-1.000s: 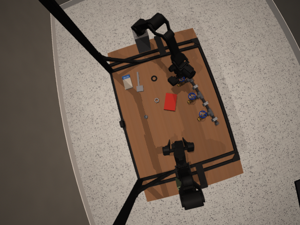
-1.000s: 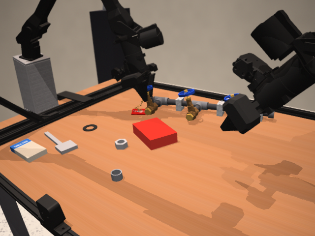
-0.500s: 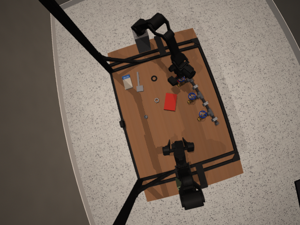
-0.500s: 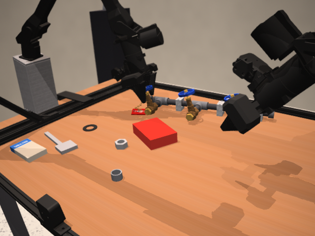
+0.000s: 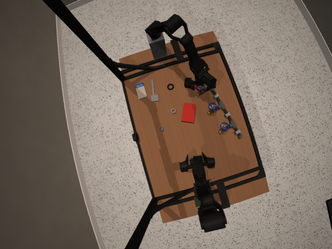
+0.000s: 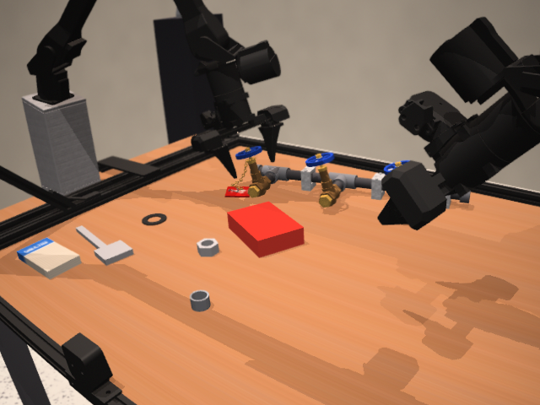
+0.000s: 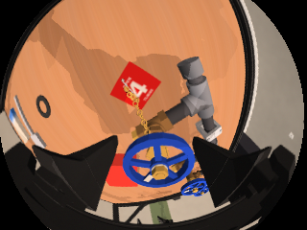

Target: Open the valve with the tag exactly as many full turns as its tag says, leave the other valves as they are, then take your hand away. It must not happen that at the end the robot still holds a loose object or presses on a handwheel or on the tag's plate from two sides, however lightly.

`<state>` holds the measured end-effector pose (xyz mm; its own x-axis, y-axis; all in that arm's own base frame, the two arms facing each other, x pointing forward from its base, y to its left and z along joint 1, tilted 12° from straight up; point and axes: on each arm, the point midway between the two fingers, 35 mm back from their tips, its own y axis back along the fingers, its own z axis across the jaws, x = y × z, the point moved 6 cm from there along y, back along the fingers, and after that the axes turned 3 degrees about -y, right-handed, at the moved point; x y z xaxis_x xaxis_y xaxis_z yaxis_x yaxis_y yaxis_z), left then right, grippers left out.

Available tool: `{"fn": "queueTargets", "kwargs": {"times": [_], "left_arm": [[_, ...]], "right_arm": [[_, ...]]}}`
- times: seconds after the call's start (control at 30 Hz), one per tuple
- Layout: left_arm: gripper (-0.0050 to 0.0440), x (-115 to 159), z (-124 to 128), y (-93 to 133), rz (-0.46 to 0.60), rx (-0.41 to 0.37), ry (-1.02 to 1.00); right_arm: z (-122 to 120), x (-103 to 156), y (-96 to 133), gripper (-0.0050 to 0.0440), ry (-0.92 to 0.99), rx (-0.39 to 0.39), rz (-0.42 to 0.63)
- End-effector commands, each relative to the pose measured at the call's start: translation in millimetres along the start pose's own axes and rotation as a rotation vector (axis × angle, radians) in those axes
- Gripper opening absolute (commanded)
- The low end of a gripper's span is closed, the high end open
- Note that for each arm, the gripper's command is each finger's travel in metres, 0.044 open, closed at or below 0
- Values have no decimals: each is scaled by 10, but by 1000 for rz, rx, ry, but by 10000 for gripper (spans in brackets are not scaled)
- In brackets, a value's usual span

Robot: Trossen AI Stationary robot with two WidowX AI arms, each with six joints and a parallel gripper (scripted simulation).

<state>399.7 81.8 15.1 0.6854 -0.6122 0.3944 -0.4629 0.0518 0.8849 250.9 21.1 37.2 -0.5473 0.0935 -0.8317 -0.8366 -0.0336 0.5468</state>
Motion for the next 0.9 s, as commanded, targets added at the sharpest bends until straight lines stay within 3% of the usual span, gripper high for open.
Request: {"fn": "queueTargets", "kwargs": {"times": [0.0,0.37,0.6,0.87], "left_arm": [[400,0,1,0,2,1,-218],[400,-1,0,0,2,1,-879],[400,-1,0,0,2,1,-911],[208,1,0,6,0,-1,-891]], "right_arm": [[0,0,0,400,0,0,0],[0,0,0,400,0,0,0],[0,0,0,400,0,0,0],[0,0,0,400,0,0,0]]}}
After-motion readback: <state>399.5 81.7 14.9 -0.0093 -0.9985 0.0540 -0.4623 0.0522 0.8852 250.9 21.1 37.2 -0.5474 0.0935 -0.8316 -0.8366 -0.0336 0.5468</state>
